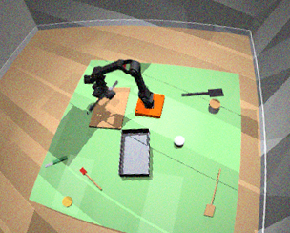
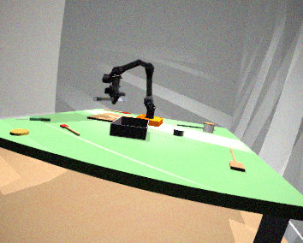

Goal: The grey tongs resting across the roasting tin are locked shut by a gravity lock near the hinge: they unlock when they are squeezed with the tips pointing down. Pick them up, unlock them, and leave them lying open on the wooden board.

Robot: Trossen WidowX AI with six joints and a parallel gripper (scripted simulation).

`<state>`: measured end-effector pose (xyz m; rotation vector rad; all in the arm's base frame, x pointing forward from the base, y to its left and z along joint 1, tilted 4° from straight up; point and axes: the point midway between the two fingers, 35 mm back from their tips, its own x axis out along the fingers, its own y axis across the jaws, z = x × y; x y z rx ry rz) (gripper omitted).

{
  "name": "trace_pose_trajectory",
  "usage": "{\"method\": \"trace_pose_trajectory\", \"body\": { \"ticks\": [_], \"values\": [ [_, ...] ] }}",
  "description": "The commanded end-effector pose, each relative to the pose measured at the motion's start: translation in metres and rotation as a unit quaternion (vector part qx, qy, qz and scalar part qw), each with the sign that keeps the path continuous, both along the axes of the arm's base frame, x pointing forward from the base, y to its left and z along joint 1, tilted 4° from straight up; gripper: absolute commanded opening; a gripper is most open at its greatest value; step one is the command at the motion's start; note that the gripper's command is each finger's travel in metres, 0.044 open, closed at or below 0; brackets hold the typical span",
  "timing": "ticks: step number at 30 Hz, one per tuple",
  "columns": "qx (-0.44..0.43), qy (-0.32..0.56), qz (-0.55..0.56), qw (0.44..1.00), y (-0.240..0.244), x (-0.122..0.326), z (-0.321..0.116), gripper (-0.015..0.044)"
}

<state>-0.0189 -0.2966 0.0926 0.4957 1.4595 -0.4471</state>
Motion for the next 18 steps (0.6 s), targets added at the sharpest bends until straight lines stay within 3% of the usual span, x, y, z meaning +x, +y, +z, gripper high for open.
{"method": "trace_pose_trajectory", "body": {
  "ticks": [1,9,18],
  "values": [
    [-0.001,0.001,0.012,1.0,0.0002,-0.0035,-0.0007,-0.015],
    [-0.002,-0.015,0.012,1.0,0.0016,-0.0038,-0.0012,-0.015],
    [-0.032,-0.137,0.012,0.99,0.01,-0.0071,-0.0001,-0.015]
  ]
}}
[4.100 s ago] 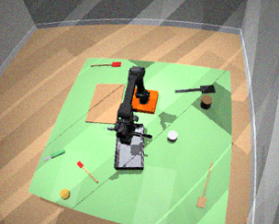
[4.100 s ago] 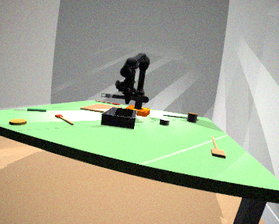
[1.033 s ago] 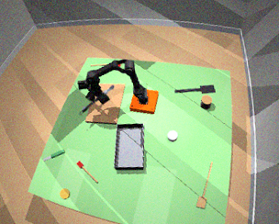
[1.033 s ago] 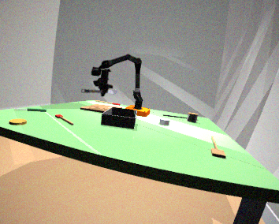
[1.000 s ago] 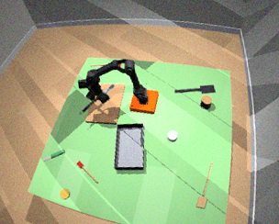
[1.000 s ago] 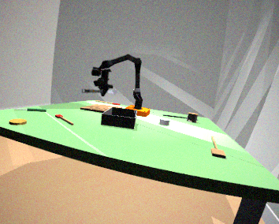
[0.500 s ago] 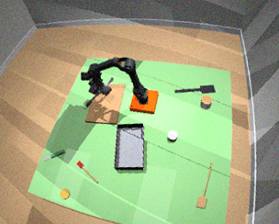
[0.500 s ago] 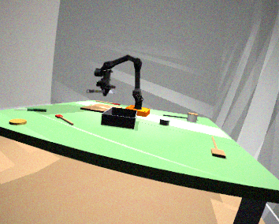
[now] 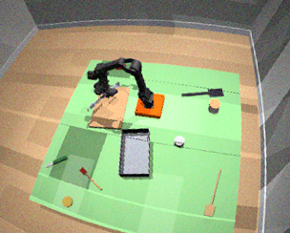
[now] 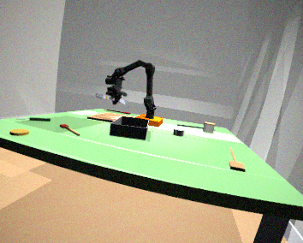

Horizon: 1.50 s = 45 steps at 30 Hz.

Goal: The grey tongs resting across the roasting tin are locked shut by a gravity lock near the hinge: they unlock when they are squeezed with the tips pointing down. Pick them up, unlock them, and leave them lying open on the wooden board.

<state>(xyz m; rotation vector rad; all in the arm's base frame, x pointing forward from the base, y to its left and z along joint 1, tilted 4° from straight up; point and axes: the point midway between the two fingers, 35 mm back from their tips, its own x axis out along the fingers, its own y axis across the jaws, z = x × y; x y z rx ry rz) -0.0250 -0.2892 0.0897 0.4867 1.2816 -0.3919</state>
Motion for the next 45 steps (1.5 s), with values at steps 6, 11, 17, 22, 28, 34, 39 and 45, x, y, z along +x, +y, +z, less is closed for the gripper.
{"method": "trace_pose_trajectory", "body": {
  "ticks": [6,11,17,22,28,34,39,45],
  "values": [
    [-0.06,-0.13,-0.008,0.99,0.006,-0.004,0.009,-0.015],
    [-0.107,-0.193,-0.016,0.975,0.007,-0.008,0.018,-0.015],
    [-0.177,-0.258,-0.028,0.949,0.008,-0.016,0.031,-0.015],
    [-0.236,-0.296,-0.039,0.925,0.008,-0.024,0.043,-0.015],
    [-0.238,-0.297,-0.039,0.924,0.008,-0.025,0.044,-0.015],
    [-0.238,-0.297,-0.039,0.924,0.008,-0.025,0.044,-0.015],
    [-0.238,-0.297,-0.039,0.924,0.008,-0.025,0.044,-0.015],
    [-0.238,-0.297,-0.039,0.924,0.008,-0.025,0.044,-0.015]
  ]
}}
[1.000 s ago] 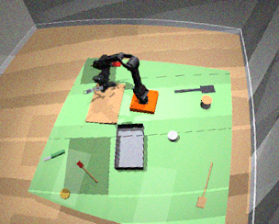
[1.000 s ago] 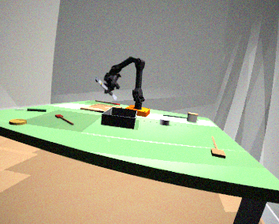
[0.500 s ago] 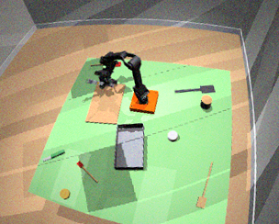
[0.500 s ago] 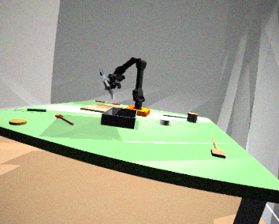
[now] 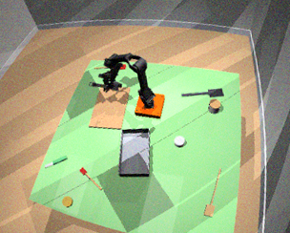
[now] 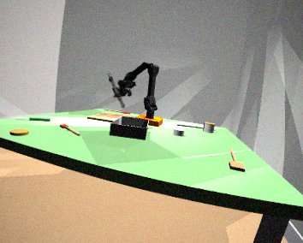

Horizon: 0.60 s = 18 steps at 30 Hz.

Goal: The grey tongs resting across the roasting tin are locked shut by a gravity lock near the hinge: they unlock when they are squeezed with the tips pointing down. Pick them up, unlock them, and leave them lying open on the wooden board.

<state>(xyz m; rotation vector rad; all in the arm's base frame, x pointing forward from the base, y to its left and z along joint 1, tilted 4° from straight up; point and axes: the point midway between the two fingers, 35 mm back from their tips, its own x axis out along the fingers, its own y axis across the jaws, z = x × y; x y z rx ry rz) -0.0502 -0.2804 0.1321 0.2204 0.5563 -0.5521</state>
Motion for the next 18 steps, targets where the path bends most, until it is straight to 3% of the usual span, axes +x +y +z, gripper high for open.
{"method": "trace_pose_trajectory", "body": {
  "ticks": [1,18],
  "values": [
    [-0.006,-0.003,0.001,1.0,-0.0006,0.0005,0.0015,-0.015],
    [0.006,0.005,0.005,1.0,-0.0007,0.0024,-0.001,-0.015]
  ]
}}
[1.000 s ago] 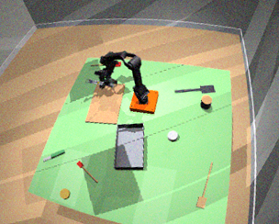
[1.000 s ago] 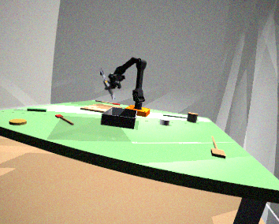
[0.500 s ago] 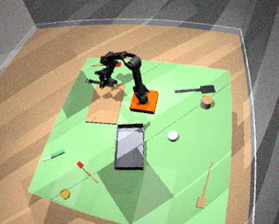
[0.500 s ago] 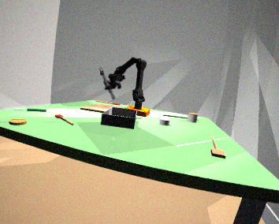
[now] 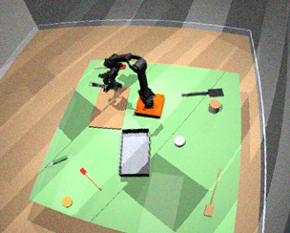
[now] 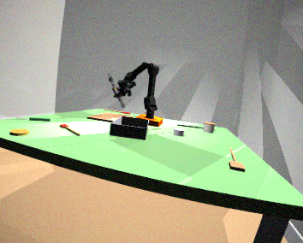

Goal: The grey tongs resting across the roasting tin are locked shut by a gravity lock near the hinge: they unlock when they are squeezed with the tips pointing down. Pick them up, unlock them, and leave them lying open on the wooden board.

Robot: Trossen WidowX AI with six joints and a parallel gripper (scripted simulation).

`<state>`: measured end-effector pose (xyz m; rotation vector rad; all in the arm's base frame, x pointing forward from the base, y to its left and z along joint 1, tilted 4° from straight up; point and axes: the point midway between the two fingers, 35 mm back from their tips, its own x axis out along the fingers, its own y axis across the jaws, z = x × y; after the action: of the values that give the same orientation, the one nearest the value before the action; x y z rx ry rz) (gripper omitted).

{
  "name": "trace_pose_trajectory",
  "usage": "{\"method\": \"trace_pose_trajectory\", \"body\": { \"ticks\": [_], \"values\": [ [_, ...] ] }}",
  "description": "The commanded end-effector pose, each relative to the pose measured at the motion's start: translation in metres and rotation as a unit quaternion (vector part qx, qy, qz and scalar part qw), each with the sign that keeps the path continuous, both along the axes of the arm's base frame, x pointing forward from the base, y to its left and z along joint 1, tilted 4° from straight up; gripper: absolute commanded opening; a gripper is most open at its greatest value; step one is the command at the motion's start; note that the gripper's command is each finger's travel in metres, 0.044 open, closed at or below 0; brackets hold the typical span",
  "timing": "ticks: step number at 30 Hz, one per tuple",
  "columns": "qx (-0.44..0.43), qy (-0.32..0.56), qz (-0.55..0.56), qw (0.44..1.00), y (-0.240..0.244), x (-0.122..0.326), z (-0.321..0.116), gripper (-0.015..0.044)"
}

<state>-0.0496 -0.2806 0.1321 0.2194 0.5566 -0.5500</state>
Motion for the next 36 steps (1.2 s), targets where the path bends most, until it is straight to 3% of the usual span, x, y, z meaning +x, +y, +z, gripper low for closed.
{"method": "trace_pose_trajectory", "body": {
  "ticks": [1,18,36],
  "values": [
    [0.014,0.01,0.007,1.0,-0.001,0.003,-0.003,-0.015],
    [0.172,0.172,0.047,0.969,-0.003,0.022,-0.033,-0.015],
    [0.245,0.376,0.023,0.893,-0.016,0.027,-0.04,-0.015]
  ]
}}
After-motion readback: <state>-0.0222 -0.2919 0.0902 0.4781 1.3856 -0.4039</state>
